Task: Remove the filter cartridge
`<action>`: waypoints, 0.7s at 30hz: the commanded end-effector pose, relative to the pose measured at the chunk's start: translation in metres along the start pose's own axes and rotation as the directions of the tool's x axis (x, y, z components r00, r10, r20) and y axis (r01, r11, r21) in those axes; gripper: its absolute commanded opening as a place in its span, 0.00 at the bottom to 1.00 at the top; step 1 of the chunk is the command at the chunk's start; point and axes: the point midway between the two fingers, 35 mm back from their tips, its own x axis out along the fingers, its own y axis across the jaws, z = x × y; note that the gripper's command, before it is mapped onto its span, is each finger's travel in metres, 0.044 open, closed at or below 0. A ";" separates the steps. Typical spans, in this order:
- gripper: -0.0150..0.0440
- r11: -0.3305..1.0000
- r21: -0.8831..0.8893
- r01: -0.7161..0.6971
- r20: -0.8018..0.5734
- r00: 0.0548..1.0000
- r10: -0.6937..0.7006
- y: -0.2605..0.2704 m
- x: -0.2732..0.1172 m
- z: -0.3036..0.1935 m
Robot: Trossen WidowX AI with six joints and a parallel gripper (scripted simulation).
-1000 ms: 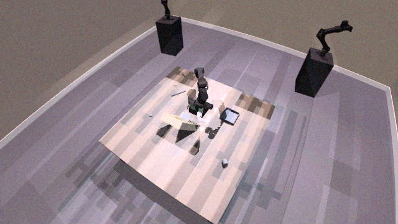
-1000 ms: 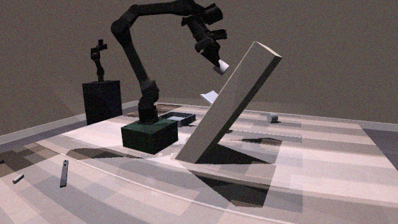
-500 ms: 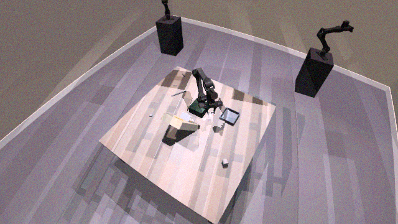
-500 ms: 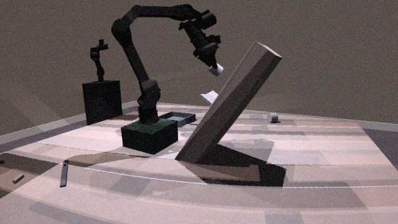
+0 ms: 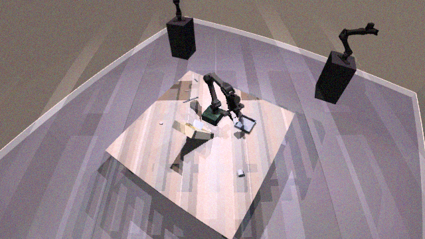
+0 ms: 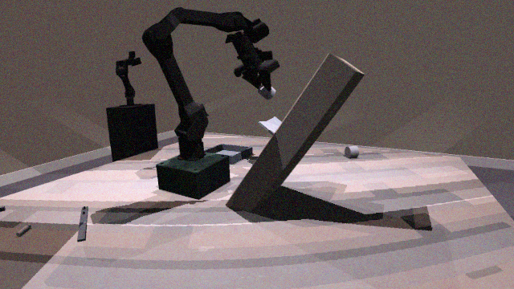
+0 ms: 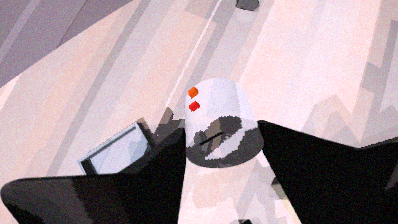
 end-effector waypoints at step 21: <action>0.25 0.932 -0.311 -0.185 -0.023 0.982 0.188 0.098 0.059 -0.045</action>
